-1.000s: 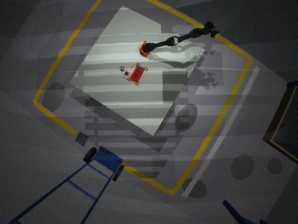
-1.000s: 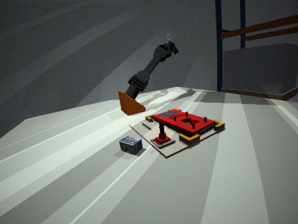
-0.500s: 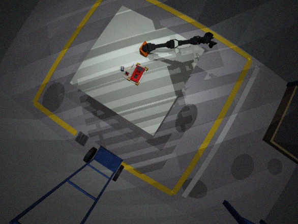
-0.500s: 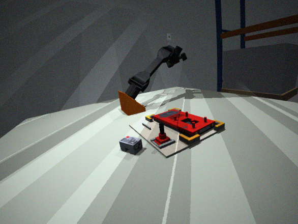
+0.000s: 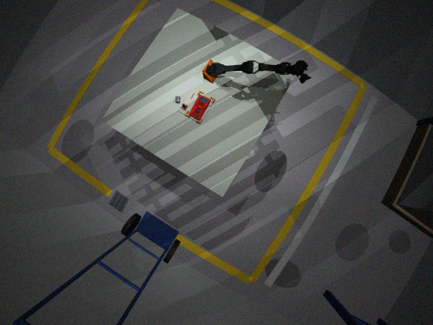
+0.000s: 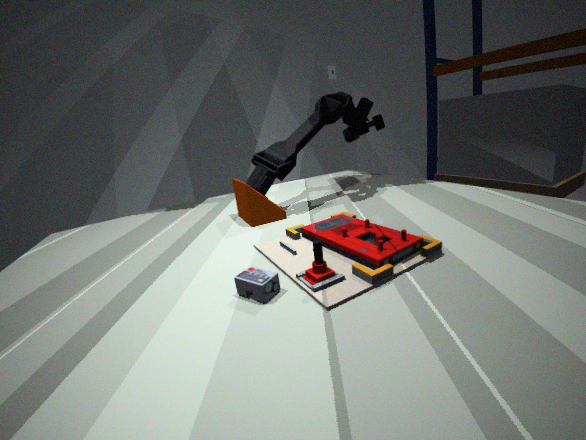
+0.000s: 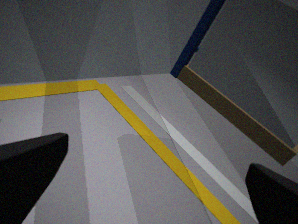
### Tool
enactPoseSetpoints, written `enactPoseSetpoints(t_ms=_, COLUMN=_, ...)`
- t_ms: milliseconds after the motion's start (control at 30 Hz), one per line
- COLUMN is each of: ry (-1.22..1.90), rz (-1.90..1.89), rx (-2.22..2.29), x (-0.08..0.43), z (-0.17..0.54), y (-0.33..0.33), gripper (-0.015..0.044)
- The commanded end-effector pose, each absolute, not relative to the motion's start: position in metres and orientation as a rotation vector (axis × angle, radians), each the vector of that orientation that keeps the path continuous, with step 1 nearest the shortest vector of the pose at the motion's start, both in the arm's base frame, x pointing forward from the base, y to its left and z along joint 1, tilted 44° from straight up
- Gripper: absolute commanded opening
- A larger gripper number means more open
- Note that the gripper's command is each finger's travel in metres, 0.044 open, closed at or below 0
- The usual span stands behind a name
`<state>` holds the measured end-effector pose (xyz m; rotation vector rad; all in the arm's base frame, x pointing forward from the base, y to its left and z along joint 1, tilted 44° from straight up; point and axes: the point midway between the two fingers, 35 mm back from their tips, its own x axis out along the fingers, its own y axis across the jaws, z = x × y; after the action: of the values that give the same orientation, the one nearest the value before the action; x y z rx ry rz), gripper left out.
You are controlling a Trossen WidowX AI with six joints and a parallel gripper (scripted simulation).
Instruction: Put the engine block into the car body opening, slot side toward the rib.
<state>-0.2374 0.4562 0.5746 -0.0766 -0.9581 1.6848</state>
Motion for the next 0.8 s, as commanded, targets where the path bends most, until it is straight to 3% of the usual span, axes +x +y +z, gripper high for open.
enactPoseSetpoints(t_ms=0, ry=-0.917, rz=1.677, rx=-0.094, x=-0.218, z=0.569, y=0.468, gripper=0.0440)
enactPoseSetpoints(t_ms=767, ry=-0.651, rz=1.557, rx=-0.130, x=-0.074, z=0.548, y=0.511, gripper=0.0440)
